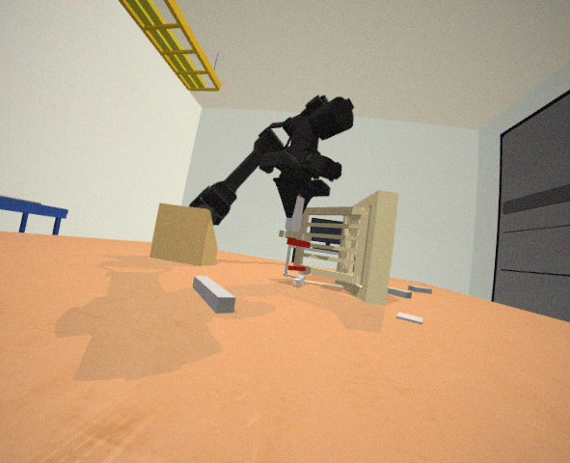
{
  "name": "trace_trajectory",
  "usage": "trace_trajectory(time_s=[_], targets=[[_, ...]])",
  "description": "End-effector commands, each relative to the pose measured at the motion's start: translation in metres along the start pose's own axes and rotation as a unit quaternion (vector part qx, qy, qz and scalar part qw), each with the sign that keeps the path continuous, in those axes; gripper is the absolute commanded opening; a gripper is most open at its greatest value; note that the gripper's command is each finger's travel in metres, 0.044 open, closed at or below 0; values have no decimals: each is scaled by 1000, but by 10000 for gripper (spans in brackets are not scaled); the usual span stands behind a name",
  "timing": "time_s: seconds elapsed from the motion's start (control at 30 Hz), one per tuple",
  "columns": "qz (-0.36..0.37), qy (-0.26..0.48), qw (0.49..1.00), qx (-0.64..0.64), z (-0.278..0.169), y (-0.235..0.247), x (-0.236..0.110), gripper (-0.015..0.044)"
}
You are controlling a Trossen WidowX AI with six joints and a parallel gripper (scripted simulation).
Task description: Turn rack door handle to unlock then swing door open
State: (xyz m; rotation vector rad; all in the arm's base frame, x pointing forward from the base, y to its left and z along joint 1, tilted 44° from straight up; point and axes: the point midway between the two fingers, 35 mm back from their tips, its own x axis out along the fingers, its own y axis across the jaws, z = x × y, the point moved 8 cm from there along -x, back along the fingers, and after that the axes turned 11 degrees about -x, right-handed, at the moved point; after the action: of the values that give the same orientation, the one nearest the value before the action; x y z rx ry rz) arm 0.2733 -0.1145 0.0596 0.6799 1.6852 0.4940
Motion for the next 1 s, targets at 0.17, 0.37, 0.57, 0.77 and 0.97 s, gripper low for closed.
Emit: trace_trajectory(time_s=[0.17,0.37,0.57,0.77,0.97], targets=[[-1,0,997,-80,3,-17,0,26],[-1,0,992,-128,6,-30,0,26],[-2,0,984,-177,10,-43,0,26],[-2,0,973,-230,16,-57,0,26],[-3,0,959,-282,23,-69,-1,26]])
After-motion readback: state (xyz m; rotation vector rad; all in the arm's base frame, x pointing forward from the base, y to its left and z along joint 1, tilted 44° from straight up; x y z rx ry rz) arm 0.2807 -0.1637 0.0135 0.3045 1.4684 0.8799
